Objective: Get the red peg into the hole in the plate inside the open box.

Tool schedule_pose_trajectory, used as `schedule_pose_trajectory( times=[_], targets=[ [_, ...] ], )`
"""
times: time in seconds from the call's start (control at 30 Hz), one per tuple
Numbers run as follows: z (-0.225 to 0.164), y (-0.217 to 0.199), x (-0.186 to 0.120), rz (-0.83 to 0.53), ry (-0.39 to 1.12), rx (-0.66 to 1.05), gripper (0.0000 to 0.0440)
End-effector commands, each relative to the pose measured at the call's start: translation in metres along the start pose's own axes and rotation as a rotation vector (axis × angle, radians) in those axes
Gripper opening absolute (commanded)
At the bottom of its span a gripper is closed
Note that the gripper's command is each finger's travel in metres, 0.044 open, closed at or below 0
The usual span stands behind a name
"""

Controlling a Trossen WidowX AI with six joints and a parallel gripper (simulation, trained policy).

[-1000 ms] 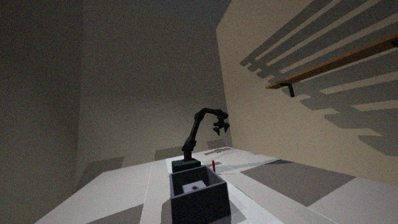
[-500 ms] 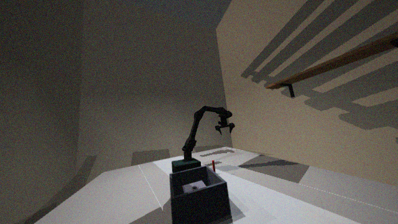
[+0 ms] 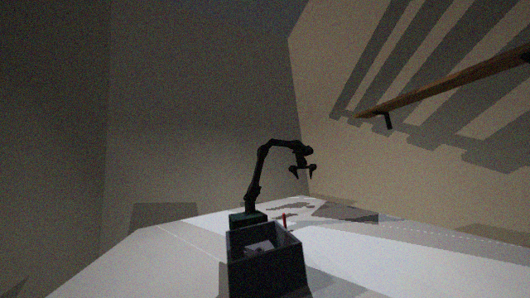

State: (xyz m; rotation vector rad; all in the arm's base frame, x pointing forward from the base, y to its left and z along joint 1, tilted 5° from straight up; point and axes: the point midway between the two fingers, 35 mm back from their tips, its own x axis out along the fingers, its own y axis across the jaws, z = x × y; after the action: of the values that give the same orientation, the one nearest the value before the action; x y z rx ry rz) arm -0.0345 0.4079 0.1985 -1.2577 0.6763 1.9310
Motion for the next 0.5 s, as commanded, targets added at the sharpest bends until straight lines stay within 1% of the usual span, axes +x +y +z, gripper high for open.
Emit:
schedule_pose_trajectory(
  times=[0.0, 0.47],
  targets=[
    [-0.011, -0.006, -0.006, -0.017, 0.013, 0.099, 0.044],
    [-0.067, -0.033, -0.023, -0.086, 0.074, 0.579, 0.044]
  ],
)
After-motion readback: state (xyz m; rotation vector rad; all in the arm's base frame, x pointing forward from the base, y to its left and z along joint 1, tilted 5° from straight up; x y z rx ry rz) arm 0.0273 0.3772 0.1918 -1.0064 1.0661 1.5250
